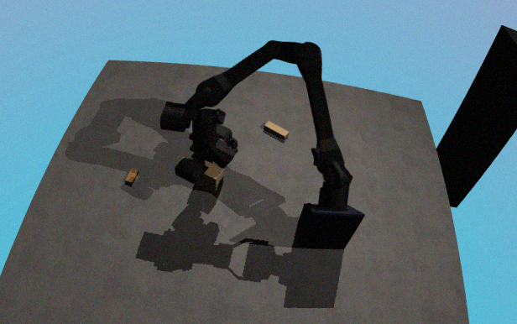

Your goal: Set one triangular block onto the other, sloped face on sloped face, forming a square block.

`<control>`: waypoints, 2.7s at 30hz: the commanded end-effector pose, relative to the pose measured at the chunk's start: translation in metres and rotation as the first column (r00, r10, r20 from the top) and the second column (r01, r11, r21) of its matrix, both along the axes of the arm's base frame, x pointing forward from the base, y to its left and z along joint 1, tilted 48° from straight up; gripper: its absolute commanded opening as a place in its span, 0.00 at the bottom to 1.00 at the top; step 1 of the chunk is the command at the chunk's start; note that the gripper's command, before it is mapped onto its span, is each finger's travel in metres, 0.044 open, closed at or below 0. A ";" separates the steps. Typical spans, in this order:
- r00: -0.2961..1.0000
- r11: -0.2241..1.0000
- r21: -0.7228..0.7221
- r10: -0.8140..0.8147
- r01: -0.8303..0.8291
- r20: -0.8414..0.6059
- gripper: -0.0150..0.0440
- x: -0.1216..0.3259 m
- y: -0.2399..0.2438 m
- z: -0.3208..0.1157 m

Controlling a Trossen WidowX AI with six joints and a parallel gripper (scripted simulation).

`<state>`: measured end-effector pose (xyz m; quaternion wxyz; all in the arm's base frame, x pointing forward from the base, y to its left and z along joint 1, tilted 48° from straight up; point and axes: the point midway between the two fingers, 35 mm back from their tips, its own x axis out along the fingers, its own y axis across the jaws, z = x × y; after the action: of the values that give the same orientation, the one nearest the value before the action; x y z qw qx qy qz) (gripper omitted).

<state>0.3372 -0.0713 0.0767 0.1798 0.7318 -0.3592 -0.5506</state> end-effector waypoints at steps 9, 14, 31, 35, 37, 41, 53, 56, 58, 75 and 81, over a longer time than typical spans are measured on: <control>1.000 1.000 0.001 0.001 -0.001 0.000 0.25 0.000 -0.001 -0.001; 1.000 1.000 0.006 0.005 -0.005 -0.001 0.25 0.000 0.000 -0.001; 1.000 1.000 0.002 0.001 -0.001 0.000 0.97 0.000 -0.001 -0.001; 1.000 1.000 0.002 0.001 -0.001 0.000 1.00 0.000 -0.001 -0.001; 1.000 1.000 0.002 0.001 -0.001 0.000 1.00 0.000 -0.001 -0.001; 1.000 1.000 0.005 0.002 -0.002 0.000 1.00 0.000 0.007 0.005; 1.000 1.000 0.006 0.002 -0.002 -0.002 1.00 -0.015 0.079 0.073; 1.000 1.000 0.006 0.017 -0.017 -0.001 1.00 -0.011 0.077 0.067; 1.000 1.000 0.006 0.017 -0.017 -0.001 1.00 -0.011 0.077 0.067; 1.000 1.000 0.006 0.017 -0.017 -0.001 1.00 -0.011 0.077 0.067; 1.000 1.000 0.006 0.017 -0.017 -0.001 1.00 -0.011 0.077 0.067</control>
<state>0.3257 0.0059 0.1439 0.1813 0.7351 -0.3525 -0.5500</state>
